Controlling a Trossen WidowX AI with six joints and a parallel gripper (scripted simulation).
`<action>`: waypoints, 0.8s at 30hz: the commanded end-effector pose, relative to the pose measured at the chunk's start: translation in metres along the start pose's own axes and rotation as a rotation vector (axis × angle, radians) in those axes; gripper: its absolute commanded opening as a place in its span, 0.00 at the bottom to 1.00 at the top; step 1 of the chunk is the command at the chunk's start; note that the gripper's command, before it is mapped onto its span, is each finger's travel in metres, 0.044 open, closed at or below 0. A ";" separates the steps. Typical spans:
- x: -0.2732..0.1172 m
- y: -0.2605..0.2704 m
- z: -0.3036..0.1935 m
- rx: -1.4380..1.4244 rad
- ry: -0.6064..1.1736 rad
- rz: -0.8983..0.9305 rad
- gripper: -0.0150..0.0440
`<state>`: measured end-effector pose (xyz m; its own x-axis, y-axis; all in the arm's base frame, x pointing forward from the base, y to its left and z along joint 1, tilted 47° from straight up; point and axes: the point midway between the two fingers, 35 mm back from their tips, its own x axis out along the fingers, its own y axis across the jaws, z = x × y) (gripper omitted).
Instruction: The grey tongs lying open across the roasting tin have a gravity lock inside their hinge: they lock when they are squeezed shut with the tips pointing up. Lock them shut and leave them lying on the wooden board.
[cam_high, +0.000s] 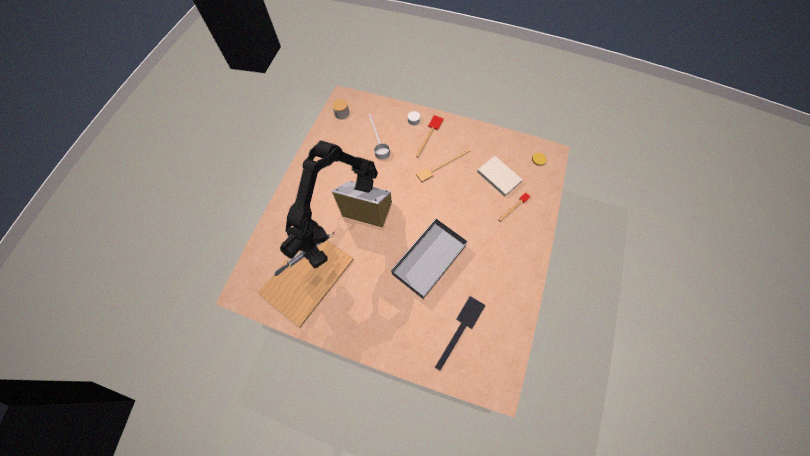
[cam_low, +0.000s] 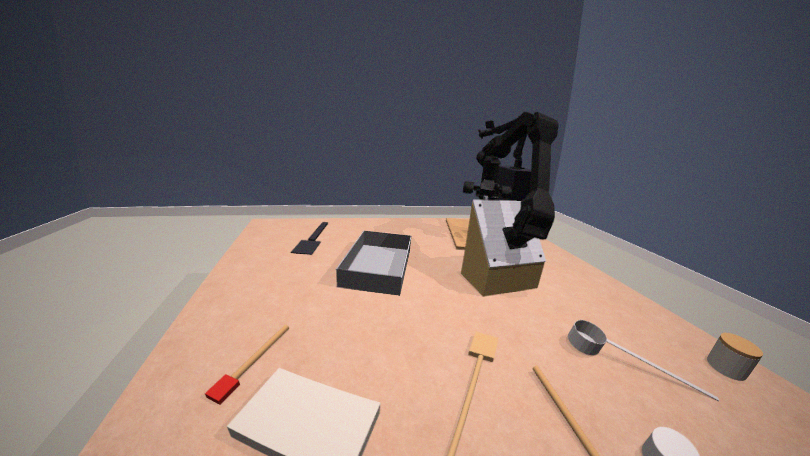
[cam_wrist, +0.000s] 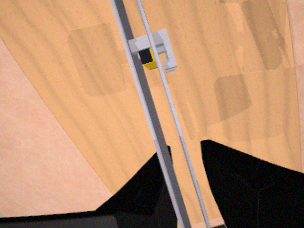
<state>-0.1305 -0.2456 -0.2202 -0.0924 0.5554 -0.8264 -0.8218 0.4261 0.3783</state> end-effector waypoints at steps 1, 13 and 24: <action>-0.007 0.001 -0.004 0.012 -0.048 -0.009 0.00; -0.023 0.010 0.001 0.020 -0.222 -0.008 0.00; -0.024 0.010 0.001 0.020 -0.231 -0.008 0.00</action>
<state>-0.1352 -0.2494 -0.1960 0.0443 0.7078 -0.7050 -0.8150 0.4337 0.3842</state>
